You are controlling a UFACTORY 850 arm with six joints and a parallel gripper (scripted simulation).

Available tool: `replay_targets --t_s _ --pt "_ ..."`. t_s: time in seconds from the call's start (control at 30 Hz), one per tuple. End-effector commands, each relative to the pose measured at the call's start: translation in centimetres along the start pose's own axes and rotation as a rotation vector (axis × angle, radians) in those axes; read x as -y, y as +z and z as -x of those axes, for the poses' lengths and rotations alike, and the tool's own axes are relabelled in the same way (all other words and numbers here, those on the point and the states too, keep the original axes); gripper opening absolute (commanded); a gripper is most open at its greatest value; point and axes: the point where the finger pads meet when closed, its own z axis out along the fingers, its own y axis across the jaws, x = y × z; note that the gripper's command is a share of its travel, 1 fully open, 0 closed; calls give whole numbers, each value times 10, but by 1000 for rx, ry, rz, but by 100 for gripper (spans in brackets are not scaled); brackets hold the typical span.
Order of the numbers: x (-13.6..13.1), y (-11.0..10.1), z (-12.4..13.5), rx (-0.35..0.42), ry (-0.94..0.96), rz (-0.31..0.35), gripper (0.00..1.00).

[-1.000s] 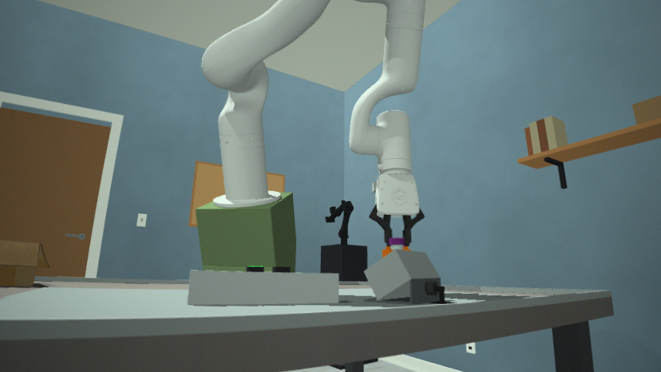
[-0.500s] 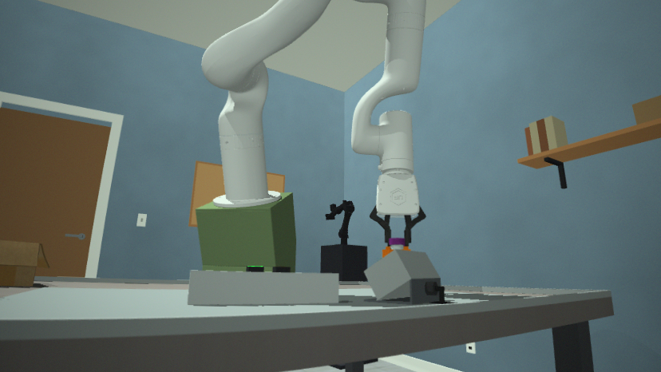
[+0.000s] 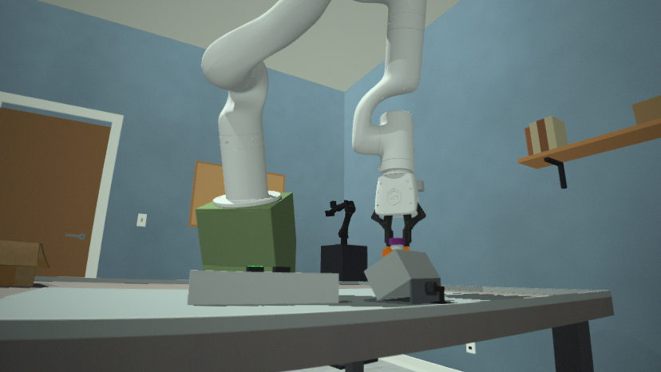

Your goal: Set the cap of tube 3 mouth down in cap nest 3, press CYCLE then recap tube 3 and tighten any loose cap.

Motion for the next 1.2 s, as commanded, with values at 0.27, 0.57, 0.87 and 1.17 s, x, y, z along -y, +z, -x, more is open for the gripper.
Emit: replay_targets --t_s 0.27,0.57,0.87,1.17 --pt "-1 0 0 -7 21 24 46" --pt "0 -12 0 -7 21 24 46" --pt "0 -39 0 -7 21 24 46" --pt "3 -46 -8 -6 -63 24 46"
